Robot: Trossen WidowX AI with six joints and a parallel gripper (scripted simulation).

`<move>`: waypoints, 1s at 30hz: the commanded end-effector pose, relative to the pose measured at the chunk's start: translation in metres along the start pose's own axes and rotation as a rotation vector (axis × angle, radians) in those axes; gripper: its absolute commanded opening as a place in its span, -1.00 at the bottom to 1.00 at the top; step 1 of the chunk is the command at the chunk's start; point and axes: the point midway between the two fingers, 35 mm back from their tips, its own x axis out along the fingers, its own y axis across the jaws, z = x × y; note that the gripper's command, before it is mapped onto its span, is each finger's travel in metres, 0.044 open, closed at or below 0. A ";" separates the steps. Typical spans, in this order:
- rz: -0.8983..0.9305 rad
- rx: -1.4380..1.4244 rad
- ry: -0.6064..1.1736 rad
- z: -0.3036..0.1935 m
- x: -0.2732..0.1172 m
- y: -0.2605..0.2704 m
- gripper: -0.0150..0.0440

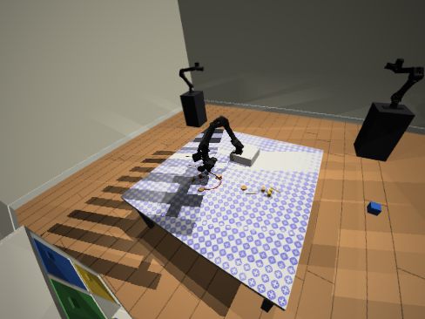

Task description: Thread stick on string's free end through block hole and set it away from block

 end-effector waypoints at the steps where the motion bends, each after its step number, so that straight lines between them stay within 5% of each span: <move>1: 0.000 -0.001 0.001 0.000 0.000 -0.001 -0.05; 4: 0.000 -0.001 0.001 0.001 -0.010 -0.002 0.22; 9: -0.001 -0.001 0.000 0.007 -0.077 0.000 0.22; 14: -0.001 -0.001 0.000 0.007 -0.080 0.001 0.22; 23: -0.012 -0.002 0.004 0.008 -0.095 -0.002 1.00; 30: -0.008 -0.001 0.003 0.009 -0.101 -0.001 1.00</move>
